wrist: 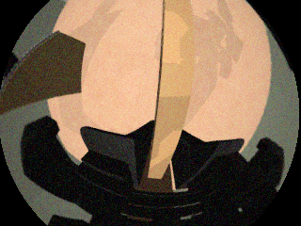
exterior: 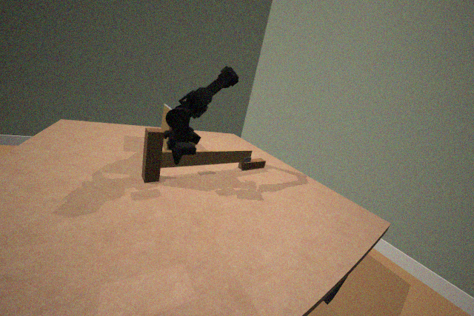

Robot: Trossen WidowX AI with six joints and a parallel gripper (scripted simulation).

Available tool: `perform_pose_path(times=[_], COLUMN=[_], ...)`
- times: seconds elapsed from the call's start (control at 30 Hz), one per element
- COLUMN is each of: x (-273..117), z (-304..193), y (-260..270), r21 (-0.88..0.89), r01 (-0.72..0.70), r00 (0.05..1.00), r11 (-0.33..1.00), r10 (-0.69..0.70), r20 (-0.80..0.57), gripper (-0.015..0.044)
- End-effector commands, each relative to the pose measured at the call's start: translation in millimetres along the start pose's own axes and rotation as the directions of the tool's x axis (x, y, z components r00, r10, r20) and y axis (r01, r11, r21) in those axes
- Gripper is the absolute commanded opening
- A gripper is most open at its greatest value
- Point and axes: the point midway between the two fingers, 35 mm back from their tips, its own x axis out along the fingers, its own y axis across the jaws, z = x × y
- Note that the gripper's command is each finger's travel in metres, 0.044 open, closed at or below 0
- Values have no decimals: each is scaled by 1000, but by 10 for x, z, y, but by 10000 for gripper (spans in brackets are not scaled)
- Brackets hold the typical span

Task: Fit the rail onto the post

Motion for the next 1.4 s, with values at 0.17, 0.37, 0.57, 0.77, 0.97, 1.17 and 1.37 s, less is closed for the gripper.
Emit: perform_pose_path(times=[0.17, 0.37, 0.57, 0.77, 0.97, 1.17, 1.37], x=[-25, -1, -1, -1, -1, -300, -300], z=[-52, -29, -29, -29, -29, 272, 272], y=[-6, 1, 1, 1, 1, 5, 5], r21=[1, 0, 0, 0, 0, 1, 1], r01=[7, -1, -1, -1, -1, 6, 6], r00=[1000, 1000, 1000, 1000, 1000, 1000, 1000], r11=[1000, 1000, 1000, 1000, 1000, 1000, 1000], r10=[-7, 1, 1, 1, 1, -6, -6], r20=[-4, 0, 0, 0, 0, -3, -3], gripper=[0, 53, 210, 368, 440, 440, 440])
